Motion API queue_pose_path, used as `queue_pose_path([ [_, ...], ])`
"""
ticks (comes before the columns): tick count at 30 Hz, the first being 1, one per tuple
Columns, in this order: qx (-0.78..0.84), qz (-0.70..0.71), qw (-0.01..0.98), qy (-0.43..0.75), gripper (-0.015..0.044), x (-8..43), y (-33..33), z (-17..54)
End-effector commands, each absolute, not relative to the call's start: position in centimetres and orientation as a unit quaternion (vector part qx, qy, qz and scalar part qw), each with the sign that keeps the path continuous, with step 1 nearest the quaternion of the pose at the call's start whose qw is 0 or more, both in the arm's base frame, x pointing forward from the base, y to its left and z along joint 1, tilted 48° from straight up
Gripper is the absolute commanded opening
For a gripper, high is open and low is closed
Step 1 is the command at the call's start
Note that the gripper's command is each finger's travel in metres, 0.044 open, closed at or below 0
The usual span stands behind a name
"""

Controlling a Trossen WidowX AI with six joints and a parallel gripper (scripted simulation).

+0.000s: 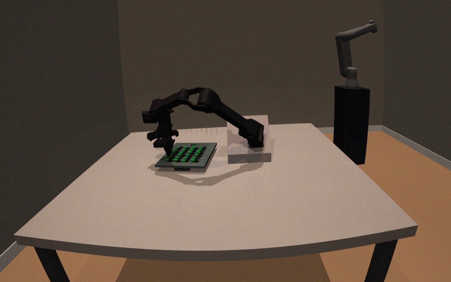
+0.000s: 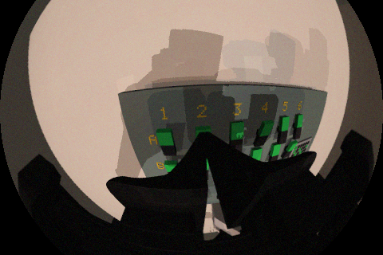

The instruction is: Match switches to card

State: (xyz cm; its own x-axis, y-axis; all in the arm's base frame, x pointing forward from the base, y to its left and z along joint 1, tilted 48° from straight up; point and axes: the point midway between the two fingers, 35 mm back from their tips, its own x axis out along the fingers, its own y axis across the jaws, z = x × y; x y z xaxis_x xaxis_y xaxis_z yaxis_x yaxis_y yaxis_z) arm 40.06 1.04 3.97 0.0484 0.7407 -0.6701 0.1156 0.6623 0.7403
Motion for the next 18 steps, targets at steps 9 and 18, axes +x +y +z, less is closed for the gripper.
queue_pose_path([
  [9, 0.334, 0.243, 0.643, 0.645, 0.0, 40.1, 1.26, 3.84],
  [18, 0.334, 0.243, 0.643, 0.645, 0.0, 40.11, 1.35, 3.76],
])
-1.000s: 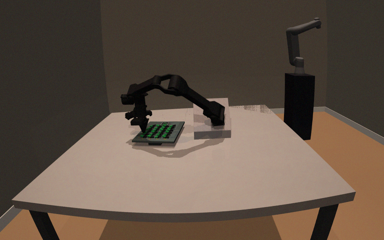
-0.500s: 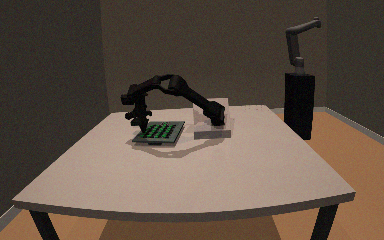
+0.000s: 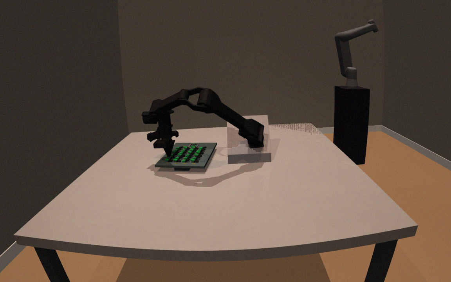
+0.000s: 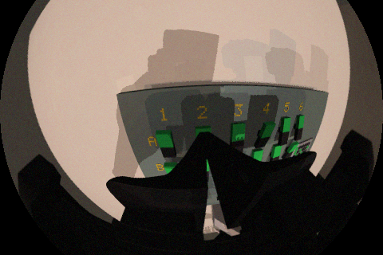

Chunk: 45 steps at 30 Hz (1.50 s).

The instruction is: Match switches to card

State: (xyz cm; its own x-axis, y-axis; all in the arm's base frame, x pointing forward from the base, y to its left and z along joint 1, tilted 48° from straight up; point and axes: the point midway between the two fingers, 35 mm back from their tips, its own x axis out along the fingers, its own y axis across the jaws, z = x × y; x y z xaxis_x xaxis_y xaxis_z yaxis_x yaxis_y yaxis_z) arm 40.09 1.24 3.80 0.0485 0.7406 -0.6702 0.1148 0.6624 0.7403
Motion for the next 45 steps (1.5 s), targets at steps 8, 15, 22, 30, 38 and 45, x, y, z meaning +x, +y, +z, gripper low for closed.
queue_pose_path([
  [8, 0.336, 0.237, 0.65, 0.639, 0.0, 39.7, -2.5, 7.2],
  [15, 0.336, 0.237, 0.651, 0.638, 0.0, 39.4, -4.5, 7.0],
  [22, 0.336, 0.237, 0.652, 0.638, 0.0, 38.7, -8.0, 3.0],
  [30, 0.333, 0.242, 0.643, 0.646, 0.0, 39.1, -5.5, 0.7],
  [38, 0.333, 0.242, 0.643, 0.646, 0.0, 39.1, -4.8, 0.1],
  [45, 0.333, 0.242, 0.643, 0.646, 0.0, 39.1, -4.4, -0.2],
])
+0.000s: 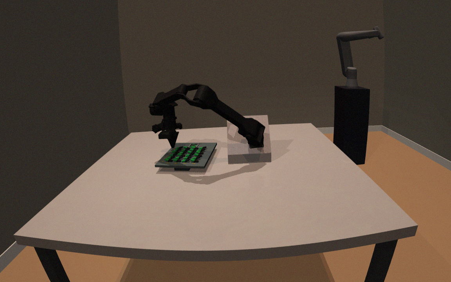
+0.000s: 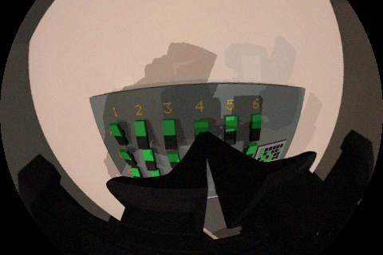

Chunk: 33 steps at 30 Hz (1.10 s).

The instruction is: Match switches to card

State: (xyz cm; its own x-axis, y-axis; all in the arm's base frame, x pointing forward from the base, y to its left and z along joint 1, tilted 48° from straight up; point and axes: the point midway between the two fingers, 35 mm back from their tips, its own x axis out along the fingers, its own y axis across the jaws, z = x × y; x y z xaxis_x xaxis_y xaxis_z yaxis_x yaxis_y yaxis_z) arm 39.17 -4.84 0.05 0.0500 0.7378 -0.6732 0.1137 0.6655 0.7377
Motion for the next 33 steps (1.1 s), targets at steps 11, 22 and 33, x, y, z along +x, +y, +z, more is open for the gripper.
queue_pose_path([
  [11, 0.333, 0.242, 0.643, 0.646, 0.0, 39.23, -3.67, -0.94],
  [22, 0.333, 0.242, 0.643, 0.646, 0.0, 39.23, -3.67, -0.94],
  [33, 0.333, 0.242, 0.643, 0.646, 0.0, 39.23, -3.64, -0.96],
])
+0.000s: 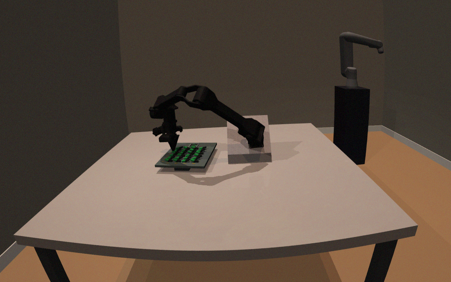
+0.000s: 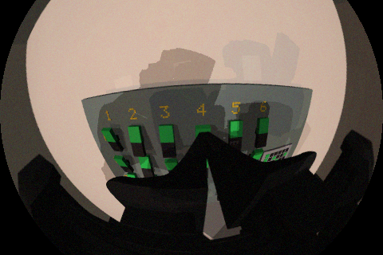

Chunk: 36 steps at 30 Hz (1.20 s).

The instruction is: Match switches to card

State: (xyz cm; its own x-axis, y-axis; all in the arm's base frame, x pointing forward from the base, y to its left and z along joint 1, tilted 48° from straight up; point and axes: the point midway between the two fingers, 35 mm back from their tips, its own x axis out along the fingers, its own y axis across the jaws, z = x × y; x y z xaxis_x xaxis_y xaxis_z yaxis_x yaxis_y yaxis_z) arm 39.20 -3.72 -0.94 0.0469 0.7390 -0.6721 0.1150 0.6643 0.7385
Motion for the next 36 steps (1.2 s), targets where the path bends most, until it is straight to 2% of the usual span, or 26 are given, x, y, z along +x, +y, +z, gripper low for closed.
queue_pose_path([
  [1, 0.333, 0.242, 0.643, 0.646, 0.0, 39.24, -3.63, -0.97],
  [36, 0.333, 0.242, 0.643, 0.646, 0.0, 39.27, -3.29, -1.28],
])
